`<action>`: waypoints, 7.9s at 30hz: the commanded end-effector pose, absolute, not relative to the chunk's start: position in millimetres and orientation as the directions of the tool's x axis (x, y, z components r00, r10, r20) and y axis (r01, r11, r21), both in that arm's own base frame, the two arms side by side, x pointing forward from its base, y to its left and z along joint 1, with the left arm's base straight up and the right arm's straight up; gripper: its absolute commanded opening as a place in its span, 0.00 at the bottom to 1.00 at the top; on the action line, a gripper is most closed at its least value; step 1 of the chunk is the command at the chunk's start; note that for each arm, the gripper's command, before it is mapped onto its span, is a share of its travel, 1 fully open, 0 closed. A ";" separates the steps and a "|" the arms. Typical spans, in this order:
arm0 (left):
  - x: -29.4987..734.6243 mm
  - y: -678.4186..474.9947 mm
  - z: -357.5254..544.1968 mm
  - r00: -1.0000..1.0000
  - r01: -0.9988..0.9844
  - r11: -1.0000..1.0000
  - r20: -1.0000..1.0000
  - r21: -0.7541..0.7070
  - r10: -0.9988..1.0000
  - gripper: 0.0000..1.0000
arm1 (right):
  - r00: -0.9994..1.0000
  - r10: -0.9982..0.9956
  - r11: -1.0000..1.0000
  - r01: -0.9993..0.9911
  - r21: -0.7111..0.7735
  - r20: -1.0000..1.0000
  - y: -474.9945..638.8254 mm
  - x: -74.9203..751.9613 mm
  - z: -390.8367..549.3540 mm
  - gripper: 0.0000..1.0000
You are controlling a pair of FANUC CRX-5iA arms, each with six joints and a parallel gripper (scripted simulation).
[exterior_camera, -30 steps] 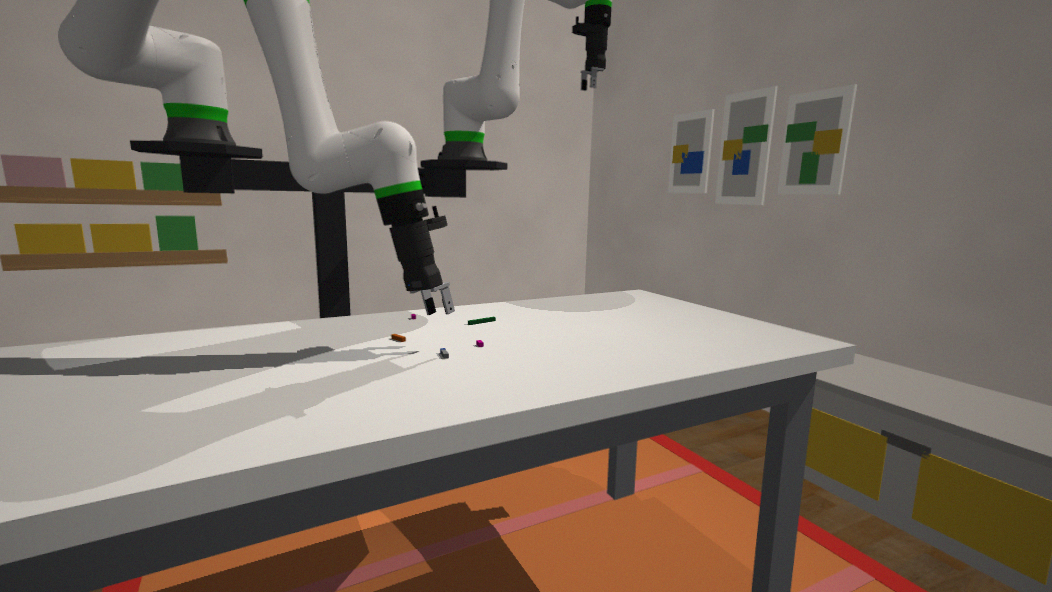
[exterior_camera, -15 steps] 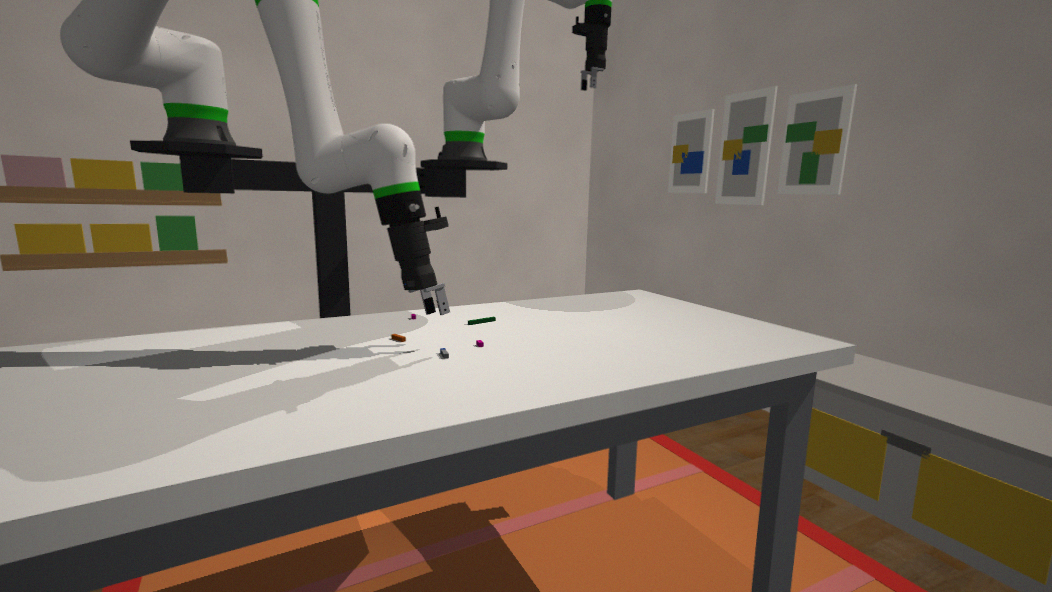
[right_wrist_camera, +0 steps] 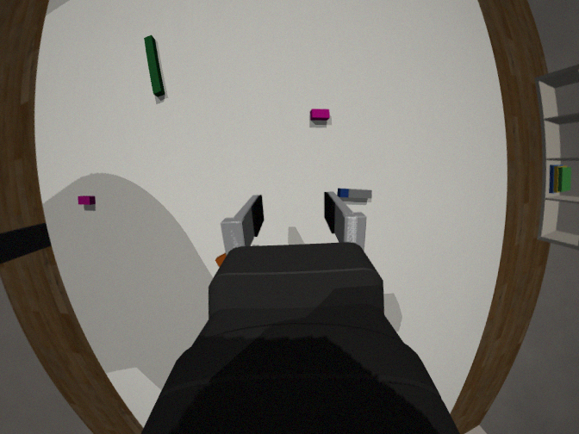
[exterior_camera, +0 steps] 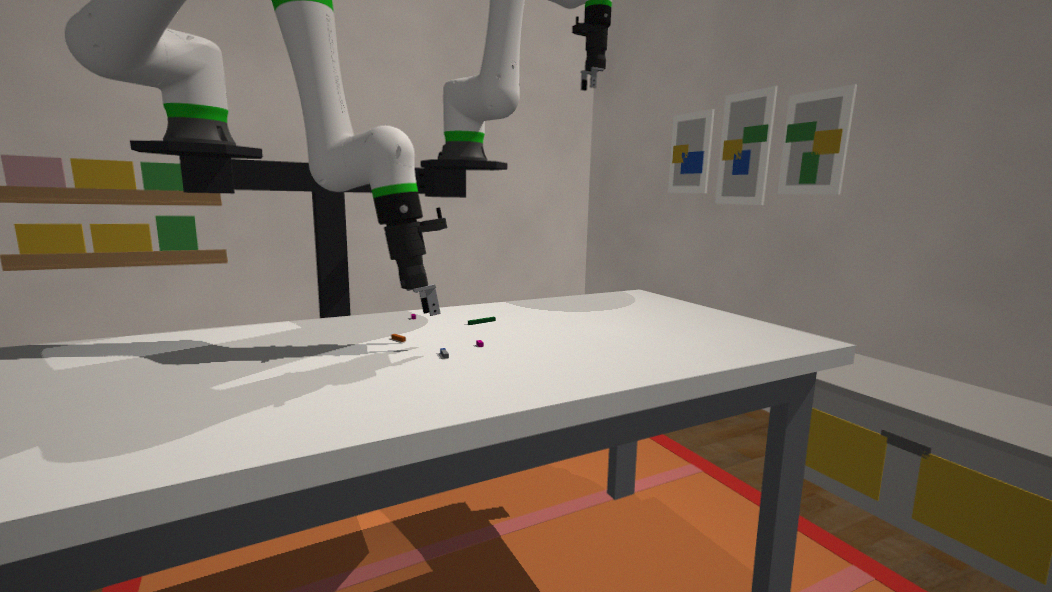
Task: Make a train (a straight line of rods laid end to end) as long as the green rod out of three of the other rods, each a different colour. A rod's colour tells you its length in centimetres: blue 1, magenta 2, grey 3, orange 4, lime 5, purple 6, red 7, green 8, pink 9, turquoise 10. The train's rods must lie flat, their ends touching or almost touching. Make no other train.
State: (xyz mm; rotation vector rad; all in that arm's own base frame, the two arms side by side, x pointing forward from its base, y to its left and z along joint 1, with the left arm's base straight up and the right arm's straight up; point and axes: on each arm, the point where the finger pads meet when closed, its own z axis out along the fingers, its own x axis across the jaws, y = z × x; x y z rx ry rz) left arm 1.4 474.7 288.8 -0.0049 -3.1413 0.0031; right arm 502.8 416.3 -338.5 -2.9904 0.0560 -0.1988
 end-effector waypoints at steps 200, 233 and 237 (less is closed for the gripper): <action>1.5 475.0 289.7 -1.000 0.003 1.000 0.000 0.000 0.003 1.00 | 0.394 -0.919 -0.394 -0.919 -0.001 -0.001 362.1 436.0 -405.7 0.54; 1.5 475.0 289.7 -1.000 0.003 1.000 0.000 0.000 0.003 1.00 | 0.394 -0.919 -0.394 -0.919 -0.001 -0.001 362.1 436.0 -405.7 0.24; 1.5 475.0 289.7 -1.000 0.003 1.000 0.000 0.000 0.003 1.00 | 0.394 -0.919 -0.394 -0.919 -0.001 -0.001 362.1 436.0 -405.7 0.24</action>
